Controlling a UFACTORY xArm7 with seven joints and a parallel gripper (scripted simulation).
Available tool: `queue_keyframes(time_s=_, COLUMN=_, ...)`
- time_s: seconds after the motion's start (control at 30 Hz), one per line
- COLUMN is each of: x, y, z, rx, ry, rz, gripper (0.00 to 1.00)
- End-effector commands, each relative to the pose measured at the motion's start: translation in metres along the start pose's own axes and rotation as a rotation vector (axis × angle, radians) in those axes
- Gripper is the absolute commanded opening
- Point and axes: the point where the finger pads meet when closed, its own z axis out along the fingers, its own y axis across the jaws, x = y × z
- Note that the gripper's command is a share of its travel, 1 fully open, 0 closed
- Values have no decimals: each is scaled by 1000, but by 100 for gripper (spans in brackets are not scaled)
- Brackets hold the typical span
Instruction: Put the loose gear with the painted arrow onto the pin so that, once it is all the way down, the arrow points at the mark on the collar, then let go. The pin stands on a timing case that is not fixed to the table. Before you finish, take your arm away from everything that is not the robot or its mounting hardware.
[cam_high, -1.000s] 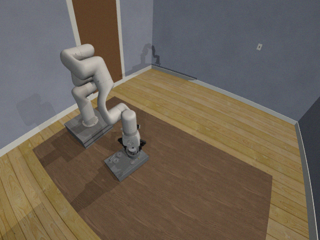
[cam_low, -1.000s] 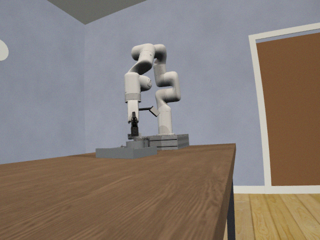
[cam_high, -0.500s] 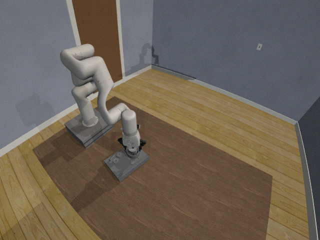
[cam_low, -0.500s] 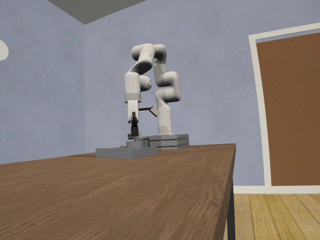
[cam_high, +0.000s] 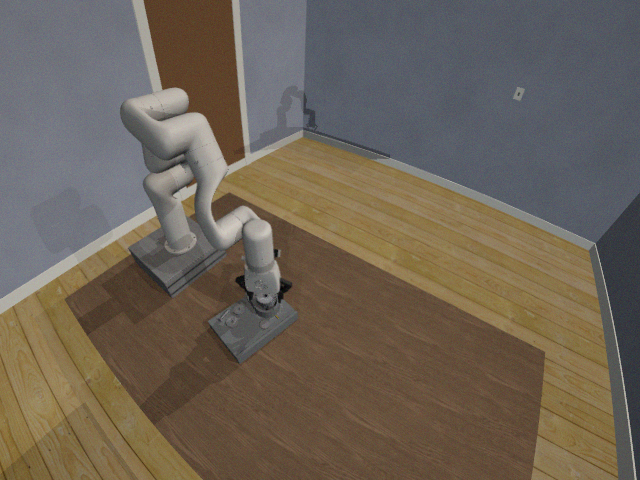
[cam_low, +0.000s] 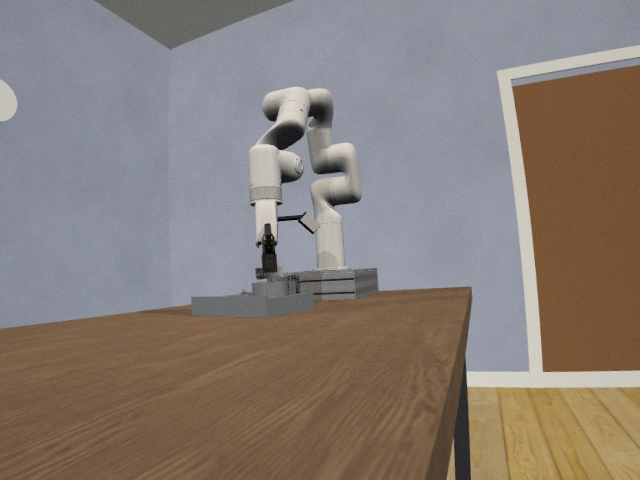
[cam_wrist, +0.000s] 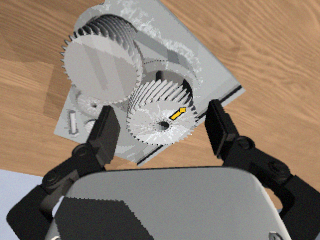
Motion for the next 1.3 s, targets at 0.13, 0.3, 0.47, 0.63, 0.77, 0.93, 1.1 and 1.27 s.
queue_keyframes(time_s=0.13, x=-1, y=1, z=-1, rx=-4, ry=-2, rz=0, gripper=100)
queue_keyframes(time_s=0.3, x=-1, y=1, z=-1, rx=-4, ry=-2, rz=0, gripper=100)
queue_keyframes(time_s=0.47, x=-1, y=1, z=-1, rx=-4, ry=-2, rz=0, gripper=100)
queue_keyframes(time_s=0.63, x=-1, y=1, z=-1, rx=-4, ry=-2, rz=0, gripper=100)
queue_keyframes(time_s=0.77, x=-1, y=1, z=-1, rx=-4, ry=-2, rz=0, gripper=100)
queue_keyframes(time_s=0.93, x=-1, y=1, z=-1, rx=-4, ry=-2, rz=0, gripper=100)
queue_keyframes(time_s=1.1, x=-1, y=1, z=-3, rx=-4, ry=-2, rz=0, gripper=100)
queue_keyframes(time_s=1.27, x=-1, y=1, z=-14, rx=-4, ry=-2, rz=0, gripper=100)
